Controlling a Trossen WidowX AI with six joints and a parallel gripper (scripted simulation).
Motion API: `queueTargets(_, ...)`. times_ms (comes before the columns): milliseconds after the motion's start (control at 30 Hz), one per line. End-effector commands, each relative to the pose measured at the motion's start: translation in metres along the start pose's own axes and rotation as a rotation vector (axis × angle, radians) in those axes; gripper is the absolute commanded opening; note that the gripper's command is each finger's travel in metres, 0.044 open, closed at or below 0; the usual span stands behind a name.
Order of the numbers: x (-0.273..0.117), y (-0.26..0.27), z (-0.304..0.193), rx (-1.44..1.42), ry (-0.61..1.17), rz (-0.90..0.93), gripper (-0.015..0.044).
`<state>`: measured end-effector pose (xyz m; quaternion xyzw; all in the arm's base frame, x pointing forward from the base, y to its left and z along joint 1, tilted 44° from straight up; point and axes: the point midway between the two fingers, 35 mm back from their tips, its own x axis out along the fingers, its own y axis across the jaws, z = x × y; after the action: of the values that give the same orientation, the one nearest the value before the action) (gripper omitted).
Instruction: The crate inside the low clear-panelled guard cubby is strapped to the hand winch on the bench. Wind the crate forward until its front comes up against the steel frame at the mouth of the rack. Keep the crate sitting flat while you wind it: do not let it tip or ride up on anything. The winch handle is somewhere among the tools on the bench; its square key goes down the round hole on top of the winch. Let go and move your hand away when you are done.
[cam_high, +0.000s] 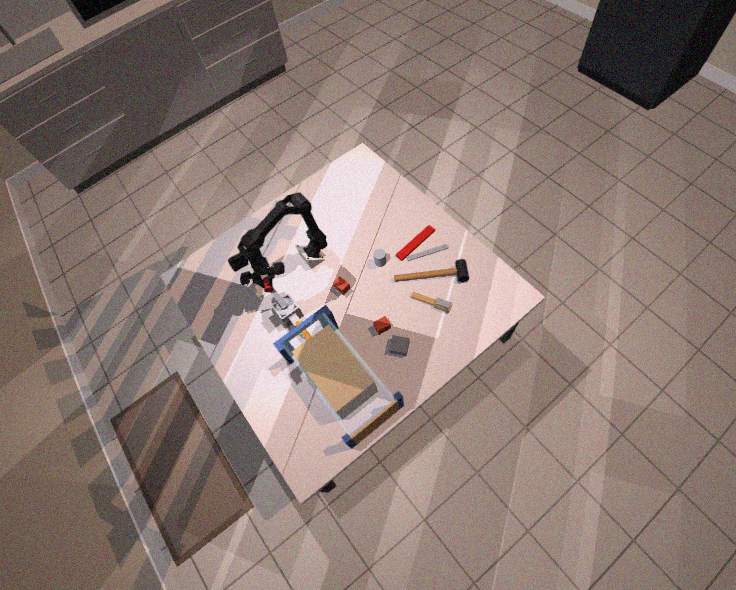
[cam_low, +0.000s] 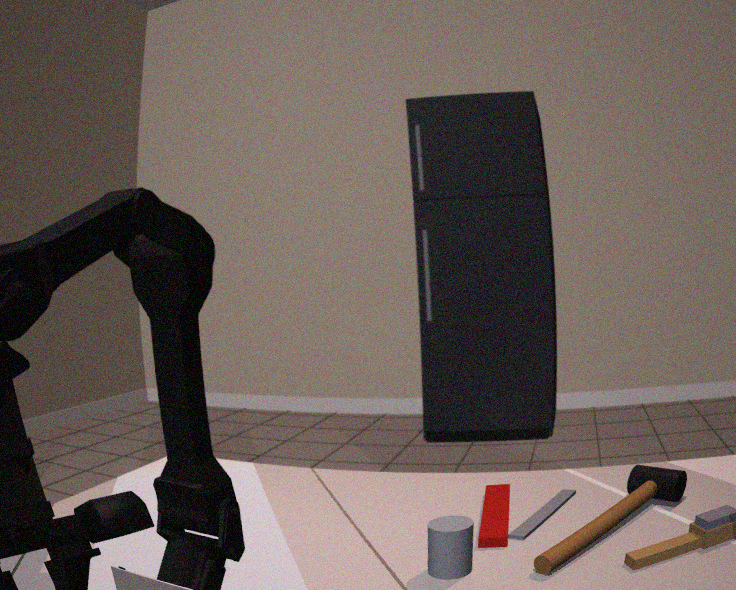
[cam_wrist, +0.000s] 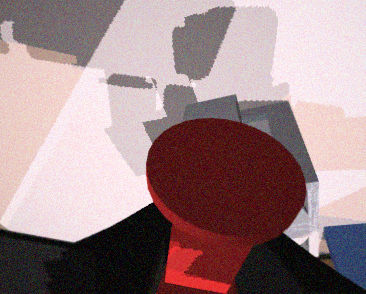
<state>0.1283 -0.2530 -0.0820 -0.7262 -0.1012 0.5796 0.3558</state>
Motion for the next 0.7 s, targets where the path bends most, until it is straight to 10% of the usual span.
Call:
queueTargets(0, 0.005, 0.01, -0.008, -0.023, 0.003, 0.012, 0.0)
queueTargets(667, 0.015, 0.038, -0.033, -0.024, 0.005, 0.014, 0.0)
